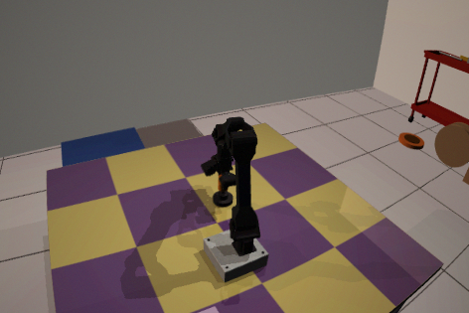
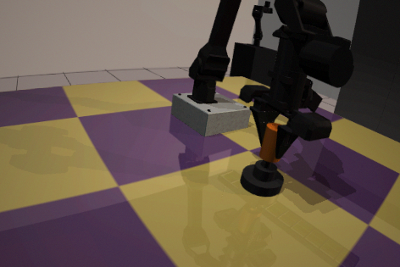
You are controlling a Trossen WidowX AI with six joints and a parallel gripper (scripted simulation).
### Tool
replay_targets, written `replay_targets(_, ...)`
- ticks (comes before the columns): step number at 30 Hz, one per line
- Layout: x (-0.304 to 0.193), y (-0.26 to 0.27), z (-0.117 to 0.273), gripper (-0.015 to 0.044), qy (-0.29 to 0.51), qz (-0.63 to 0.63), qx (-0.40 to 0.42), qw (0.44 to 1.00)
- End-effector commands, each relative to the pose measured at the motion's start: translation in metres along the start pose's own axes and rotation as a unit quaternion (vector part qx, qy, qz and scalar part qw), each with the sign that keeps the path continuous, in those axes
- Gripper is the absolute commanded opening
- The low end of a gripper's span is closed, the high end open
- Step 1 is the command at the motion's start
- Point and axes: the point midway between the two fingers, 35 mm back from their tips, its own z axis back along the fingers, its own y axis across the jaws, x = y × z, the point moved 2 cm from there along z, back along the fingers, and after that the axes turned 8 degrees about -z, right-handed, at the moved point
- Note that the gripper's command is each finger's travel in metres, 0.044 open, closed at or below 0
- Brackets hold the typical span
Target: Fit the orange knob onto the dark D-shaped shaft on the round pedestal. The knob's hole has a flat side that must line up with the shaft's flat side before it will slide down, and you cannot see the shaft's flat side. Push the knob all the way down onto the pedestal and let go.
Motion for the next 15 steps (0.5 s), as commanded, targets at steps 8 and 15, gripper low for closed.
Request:
replay_targets(8,-0.0005,0.0006,-0.0029,0.0,0.001,0.046,-0.002,0.999)
replay_targets(15,-0.0004,0.0004,-0.0032,0.0,0.001,0.046,-0.002,0.999)
